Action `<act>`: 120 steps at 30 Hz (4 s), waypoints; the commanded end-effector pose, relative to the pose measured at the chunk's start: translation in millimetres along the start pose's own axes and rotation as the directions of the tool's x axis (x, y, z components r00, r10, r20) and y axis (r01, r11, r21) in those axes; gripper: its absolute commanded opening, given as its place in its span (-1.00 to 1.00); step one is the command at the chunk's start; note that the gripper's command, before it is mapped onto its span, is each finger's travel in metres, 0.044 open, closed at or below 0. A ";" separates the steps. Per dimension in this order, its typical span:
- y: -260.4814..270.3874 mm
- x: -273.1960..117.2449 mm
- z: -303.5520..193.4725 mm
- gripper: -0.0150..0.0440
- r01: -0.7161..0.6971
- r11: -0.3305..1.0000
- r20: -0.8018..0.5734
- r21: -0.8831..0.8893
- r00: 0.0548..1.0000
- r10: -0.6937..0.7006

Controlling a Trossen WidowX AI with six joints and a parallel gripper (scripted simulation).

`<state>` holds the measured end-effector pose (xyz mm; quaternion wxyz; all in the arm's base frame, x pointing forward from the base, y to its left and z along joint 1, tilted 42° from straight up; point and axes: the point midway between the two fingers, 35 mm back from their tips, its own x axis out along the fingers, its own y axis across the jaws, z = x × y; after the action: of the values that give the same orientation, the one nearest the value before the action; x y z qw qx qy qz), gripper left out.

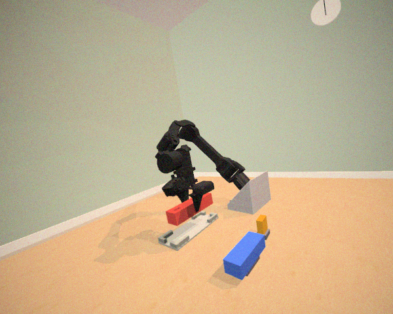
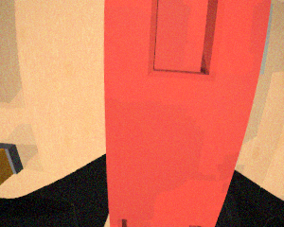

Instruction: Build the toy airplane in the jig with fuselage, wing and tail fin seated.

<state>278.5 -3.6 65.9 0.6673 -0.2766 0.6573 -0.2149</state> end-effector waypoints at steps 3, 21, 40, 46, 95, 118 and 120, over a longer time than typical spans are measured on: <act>-18.6 7.7 -3.2 -0.49 0.012 1.000 0.005 0.008 1.000 -0.012; -38.0 17.2 -9.2 0.17 0.024 0.999 0.001 0.023 1.000 -0.024; -38.3 26.1 -8.5 0.17 0.024 0.999 0.001 0.023 1.000 -0.024; -38.8 35.7 -8.1 0.17 0.024 0.999 0.001 0.023 1.000 -0.024; -39.7 55.4 -9.2 1.00 0.020 0.999 -0.002 0.029 1.000 -0.020; -17.4 -48.7 10.4 1.00 0.015 1.000 0.003 -0.004 1.000 -0.015; 8.9 -51.0 24.8 1.00 0.008 1.000 0.005 -0.005 1.000 -0.008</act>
<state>286.9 11.0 118.5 0.6684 -0.2809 0.6514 -0.2236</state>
